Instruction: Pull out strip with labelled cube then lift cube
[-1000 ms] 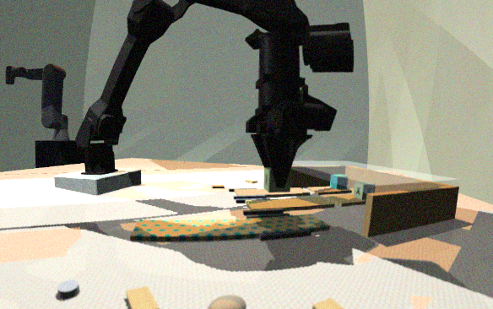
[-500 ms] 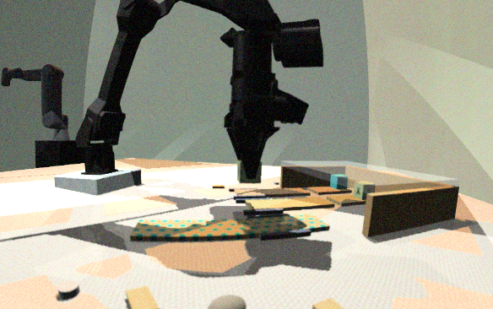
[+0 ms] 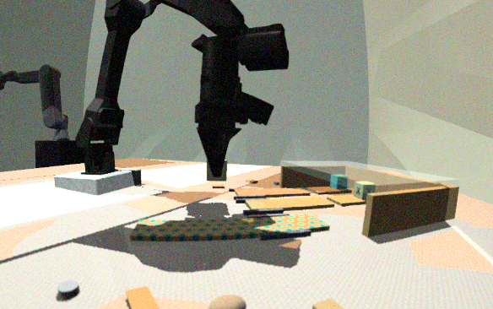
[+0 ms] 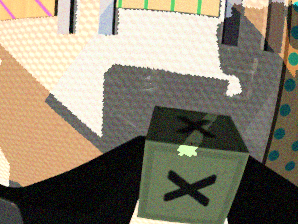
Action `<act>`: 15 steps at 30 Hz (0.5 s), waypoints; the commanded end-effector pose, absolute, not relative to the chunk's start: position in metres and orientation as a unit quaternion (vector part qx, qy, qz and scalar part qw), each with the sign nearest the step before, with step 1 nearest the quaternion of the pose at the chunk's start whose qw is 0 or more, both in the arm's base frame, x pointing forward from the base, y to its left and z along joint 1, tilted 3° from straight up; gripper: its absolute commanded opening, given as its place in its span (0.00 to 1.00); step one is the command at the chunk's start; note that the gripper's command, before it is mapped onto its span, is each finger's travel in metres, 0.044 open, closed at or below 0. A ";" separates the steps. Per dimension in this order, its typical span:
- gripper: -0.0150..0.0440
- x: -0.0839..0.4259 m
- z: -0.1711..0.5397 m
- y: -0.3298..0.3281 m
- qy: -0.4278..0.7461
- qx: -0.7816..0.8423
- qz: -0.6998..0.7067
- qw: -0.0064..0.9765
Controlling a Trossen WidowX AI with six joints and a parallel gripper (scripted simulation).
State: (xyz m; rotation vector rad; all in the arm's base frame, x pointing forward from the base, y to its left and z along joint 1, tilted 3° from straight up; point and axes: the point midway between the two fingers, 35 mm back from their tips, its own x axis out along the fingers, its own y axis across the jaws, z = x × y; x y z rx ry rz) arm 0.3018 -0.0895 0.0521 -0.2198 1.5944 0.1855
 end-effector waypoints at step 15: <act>0.25 0.295 0.087 -0.086 0.712 -0.096 0.083 0.690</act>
